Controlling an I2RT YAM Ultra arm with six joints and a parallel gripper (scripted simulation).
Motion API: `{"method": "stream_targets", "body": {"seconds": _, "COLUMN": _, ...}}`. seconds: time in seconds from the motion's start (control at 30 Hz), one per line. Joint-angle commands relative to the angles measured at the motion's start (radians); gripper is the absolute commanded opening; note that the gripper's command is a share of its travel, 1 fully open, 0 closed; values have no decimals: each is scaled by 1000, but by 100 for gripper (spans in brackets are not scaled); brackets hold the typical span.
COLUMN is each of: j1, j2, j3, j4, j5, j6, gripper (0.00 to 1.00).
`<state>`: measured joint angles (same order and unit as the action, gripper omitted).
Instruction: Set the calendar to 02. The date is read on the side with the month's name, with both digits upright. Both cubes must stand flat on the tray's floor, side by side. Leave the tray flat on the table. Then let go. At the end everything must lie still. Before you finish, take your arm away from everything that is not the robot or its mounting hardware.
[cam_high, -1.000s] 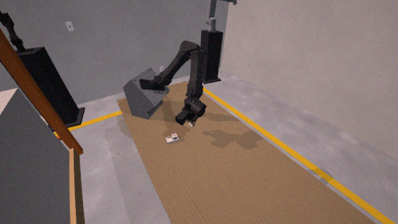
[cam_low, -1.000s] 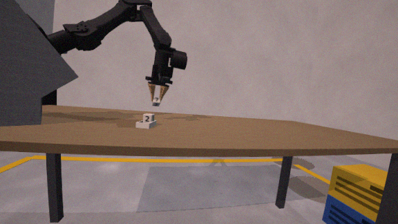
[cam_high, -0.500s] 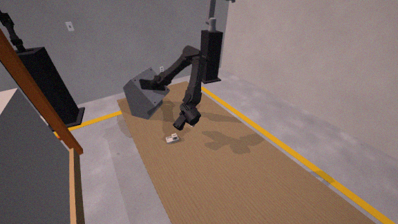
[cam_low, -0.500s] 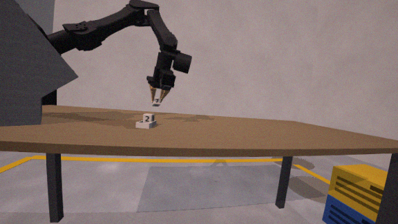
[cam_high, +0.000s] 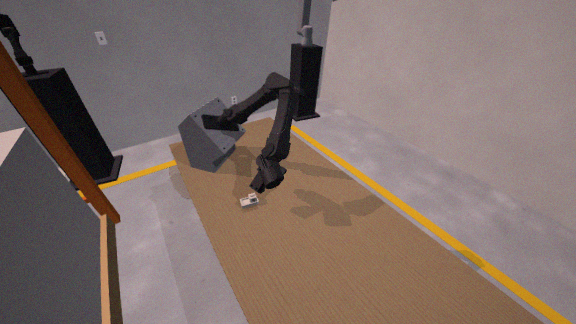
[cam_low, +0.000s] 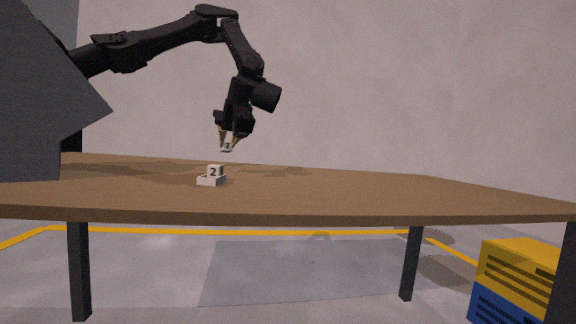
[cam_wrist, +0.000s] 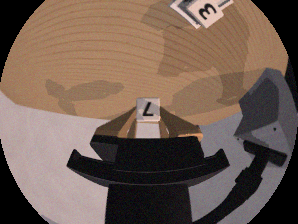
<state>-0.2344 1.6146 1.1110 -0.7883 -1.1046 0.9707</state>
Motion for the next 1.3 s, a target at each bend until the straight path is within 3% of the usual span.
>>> {"method": "stream_targets", "body": {"seconds": 0.0, "j1": -17, "j2": 17, "j3": 28, "j4": -77, "j5": -30, "j6": -79, "gripper": 26}}
{"method": "stream_targets", "body": {"seconds": 0.27, "j1": -40, "j2": 194, "j3": 174, "j4": -387, "j5": -130, "j6": -406, "gripper": 26}}
{"method": "stream_targets", "body": {"seconds": 0.43, "j1": -48, "j2": 260, "j3": 228, "j4": -502, "j5": -167, "j6": -527, "gripper": 26}}
{"method": "stream_targets", "body": {"seconds": 1.27, "j1": -48, "j2": 270, "j3": 235, "j4": -512, "j5": -173, "j6": -539, "gripper": 26}}
